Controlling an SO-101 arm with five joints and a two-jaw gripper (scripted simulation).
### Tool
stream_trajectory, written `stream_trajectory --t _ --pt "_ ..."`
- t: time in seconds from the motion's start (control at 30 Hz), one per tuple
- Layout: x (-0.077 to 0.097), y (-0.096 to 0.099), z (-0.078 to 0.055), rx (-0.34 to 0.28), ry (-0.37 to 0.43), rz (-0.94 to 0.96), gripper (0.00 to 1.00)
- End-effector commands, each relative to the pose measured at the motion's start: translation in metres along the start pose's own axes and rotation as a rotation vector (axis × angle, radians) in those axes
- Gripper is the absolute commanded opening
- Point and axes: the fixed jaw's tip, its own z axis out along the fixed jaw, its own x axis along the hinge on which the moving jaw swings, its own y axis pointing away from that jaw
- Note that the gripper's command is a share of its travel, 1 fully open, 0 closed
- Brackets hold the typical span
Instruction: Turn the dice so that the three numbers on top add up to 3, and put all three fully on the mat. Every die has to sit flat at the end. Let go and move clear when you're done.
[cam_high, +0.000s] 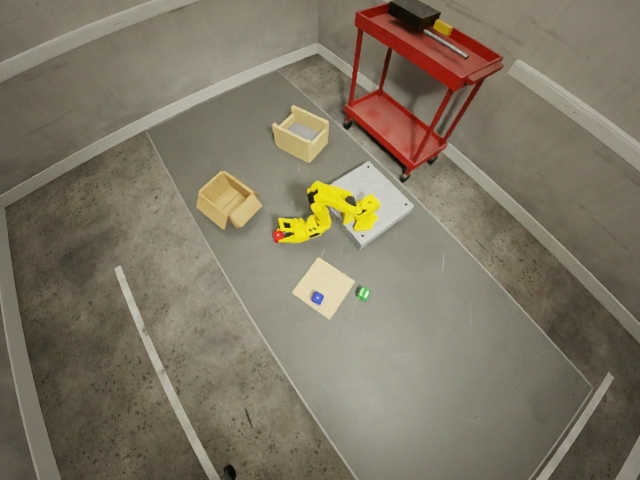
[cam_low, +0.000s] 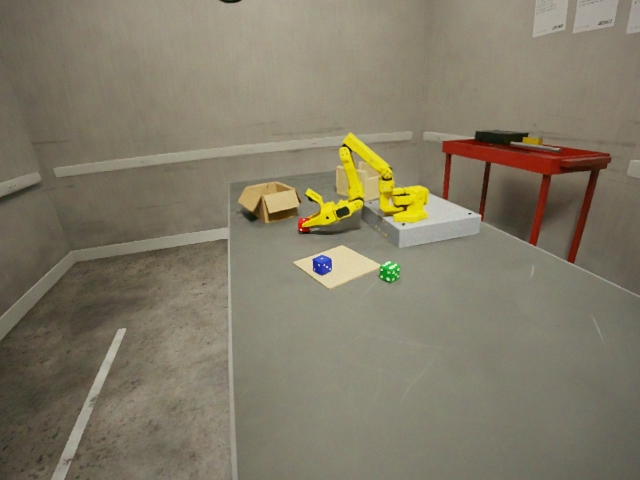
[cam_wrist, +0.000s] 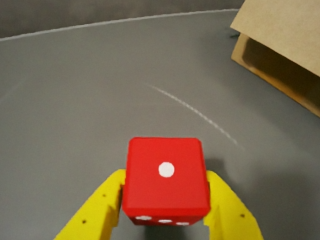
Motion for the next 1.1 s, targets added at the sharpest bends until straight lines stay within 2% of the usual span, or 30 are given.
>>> stream_trajectory --t 0.0,1.07 --pt "-0.0007 -0.002 0.001 0.007 -0.012 -0.005 0.0" --pt "0.0067 -0.002 0.0039 0.007 -0.012 -0.005 0.0"
